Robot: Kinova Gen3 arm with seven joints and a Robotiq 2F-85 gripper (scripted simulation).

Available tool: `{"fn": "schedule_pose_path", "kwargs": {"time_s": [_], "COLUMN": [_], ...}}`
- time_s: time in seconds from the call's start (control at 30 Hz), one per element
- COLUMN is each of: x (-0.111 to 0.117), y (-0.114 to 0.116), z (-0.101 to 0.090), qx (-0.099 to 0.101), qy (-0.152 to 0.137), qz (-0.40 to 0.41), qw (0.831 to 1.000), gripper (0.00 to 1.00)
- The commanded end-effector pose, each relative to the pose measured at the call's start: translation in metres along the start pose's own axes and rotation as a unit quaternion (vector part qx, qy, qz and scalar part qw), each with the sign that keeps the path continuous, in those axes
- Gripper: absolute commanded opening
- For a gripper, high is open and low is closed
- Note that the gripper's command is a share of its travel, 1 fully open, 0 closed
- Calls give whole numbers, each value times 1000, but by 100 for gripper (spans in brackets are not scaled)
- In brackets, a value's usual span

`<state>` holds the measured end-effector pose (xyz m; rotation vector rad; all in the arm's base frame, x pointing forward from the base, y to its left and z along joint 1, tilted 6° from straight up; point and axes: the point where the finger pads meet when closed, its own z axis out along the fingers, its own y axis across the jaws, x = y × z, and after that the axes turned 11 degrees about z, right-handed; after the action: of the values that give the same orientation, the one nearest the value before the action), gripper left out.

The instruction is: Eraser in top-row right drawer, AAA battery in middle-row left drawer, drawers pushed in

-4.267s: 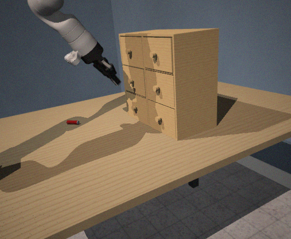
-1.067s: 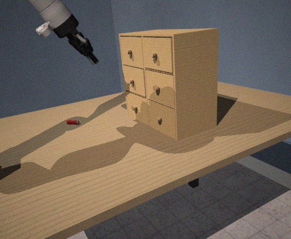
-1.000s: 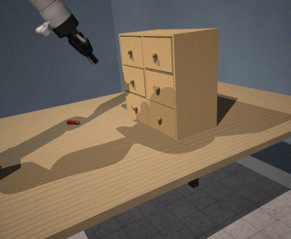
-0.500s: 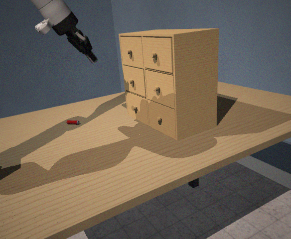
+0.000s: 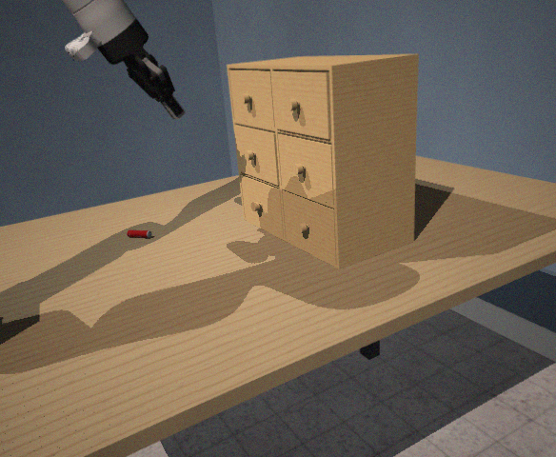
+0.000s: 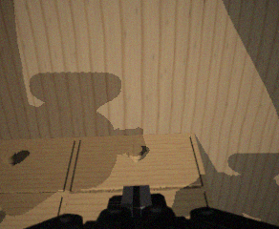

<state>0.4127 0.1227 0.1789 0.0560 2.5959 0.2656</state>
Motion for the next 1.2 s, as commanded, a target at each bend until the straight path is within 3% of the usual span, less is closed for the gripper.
{"fn": "schedule_pose_path", "kwargs": {"time_s": [0.0, 0.57, 1.17], "x": [-4, -3, 0], "y": [-4, -3, -3], "z": [-1, -9, -25], "qx": [1, 3, 9], "qy": [-3, 15, 55], "qz": [5, 5, 4], "qw": [1000, 1000, 998], "gripper": [0, 0, 0]}}
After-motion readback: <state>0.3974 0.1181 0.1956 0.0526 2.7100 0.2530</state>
